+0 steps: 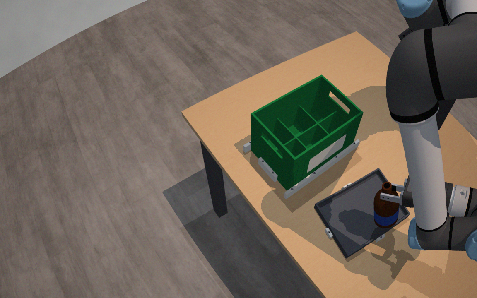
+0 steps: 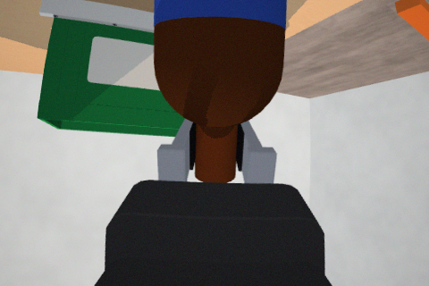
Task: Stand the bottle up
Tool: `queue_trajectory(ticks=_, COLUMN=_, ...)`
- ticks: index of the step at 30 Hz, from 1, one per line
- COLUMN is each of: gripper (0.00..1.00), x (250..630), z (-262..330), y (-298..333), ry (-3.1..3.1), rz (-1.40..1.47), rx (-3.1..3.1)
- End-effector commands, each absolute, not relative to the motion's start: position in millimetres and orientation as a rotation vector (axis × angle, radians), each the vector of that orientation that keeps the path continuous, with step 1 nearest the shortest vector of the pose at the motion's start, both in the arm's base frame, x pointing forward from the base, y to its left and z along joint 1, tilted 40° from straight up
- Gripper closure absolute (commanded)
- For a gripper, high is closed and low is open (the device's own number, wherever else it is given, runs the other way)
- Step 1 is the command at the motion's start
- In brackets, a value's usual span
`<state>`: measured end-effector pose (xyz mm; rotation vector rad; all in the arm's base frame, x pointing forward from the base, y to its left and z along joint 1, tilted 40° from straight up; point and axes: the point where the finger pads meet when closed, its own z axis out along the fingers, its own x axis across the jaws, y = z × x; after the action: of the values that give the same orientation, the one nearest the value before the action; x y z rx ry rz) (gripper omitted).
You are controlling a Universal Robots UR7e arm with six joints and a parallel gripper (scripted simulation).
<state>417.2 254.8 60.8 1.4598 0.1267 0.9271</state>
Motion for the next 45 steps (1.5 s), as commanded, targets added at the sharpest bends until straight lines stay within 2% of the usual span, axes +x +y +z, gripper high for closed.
queue_trajectory(ticks=1, gripper=1.0, x=418, z=62, y=255, ry=0.123, rz=0.927, rx=1.459)
queue_trajectory(ticks=45, gripper=1.0, x=416, z=65, y=230, ry=0.125, rz=0.925, rx=1.459)
